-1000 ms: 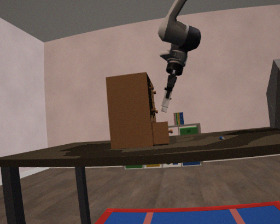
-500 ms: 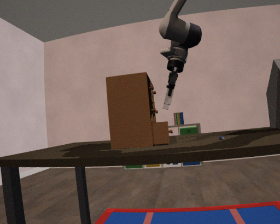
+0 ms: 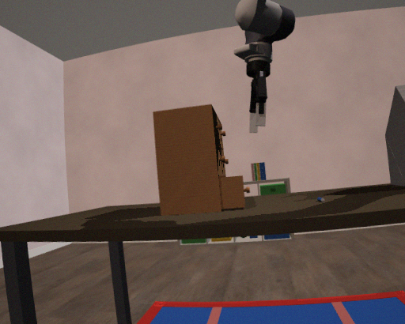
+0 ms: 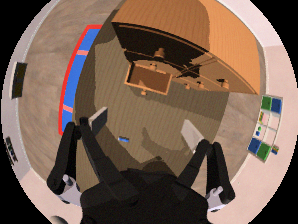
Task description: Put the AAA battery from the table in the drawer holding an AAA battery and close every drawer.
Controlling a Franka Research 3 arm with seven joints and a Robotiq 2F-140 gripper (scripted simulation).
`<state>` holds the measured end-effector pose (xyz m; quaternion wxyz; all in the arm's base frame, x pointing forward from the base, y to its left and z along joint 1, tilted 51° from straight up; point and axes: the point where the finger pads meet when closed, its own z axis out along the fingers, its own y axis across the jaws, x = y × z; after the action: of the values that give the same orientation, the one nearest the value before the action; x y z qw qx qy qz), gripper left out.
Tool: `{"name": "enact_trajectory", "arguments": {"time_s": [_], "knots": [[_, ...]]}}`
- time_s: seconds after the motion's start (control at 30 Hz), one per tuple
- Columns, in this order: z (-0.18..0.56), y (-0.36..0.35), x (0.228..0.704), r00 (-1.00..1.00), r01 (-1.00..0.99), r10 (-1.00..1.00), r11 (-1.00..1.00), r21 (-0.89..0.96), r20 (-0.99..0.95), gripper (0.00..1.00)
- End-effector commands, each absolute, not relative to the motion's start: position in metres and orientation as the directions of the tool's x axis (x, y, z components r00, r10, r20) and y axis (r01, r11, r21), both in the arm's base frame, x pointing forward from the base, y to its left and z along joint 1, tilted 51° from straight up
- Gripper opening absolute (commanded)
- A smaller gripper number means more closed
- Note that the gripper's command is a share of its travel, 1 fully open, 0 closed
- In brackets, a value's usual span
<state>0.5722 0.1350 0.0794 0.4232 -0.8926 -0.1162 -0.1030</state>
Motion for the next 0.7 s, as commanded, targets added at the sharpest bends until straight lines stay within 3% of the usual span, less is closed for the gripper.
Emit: {"name": "enact_trajectory", "arguments": {"time_s": [0.0,0.67], "knots": [[0.0923,0.1290,0.5420,0.981,0.190,0.147,-0.606,-0.773,0.126,1.00],[0.0949,0.1243,0.5373,0.981,0.187,0.159,-0.610,-0.770,0.112,1.00]]}}
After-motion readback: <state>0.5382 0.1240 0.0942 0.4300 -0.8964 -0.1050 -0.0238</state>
